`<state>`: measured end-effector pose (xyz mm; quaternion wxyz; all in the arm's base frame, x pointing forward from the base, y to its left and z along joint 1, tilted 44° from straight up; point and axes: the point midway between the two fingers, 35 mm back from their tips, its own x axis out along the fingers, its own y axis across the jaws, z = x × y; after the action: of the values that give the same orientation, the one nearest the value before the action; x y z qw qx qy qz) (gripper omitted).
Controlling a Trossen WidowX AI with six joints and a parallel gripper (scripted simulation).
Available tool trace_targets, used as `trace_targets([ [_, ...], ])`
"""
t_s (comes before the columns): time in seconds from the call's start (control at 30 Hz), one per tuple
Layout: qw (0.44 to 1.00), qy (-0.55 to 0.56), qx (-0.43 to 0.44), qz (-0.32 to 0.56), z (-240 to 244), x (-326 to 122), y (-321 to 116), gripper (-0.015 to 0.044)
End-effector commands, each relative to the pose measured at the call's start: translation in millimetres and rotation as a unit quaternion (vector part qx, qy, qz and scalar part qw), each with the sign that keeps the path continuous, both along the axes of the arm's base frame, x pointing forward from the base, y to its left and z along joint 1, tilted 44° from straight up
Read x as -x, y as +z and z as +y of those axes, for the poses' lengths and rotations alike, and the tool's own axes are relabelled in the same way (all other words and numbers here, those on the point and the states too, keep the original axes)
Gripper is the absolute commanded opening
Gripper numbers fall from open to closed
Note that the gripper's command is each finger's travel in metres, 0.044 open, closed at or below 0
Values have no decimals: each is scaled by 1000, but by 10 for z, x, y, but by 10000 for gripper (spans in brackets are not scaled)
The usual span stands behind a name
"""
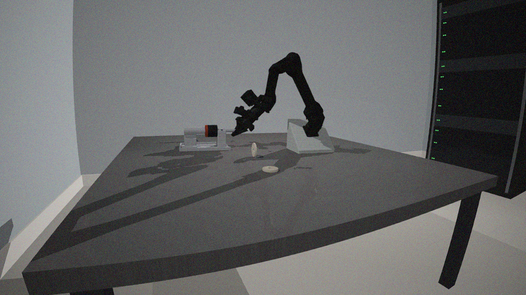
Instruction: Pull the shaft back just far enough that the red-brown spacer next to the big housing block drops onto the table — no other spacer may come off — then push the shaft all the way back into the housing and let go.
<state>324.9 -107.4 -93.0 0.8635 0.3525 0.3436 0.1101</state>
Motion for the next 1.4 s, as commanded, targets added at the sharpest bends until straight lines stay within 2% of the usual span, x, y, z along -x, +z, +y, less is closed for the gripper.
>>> trace_targets([
  [0.0,1000,1,-1,-1,3,12,3,0],
  [1.37,1000,1,-1,-1,5,55,3,0],
])
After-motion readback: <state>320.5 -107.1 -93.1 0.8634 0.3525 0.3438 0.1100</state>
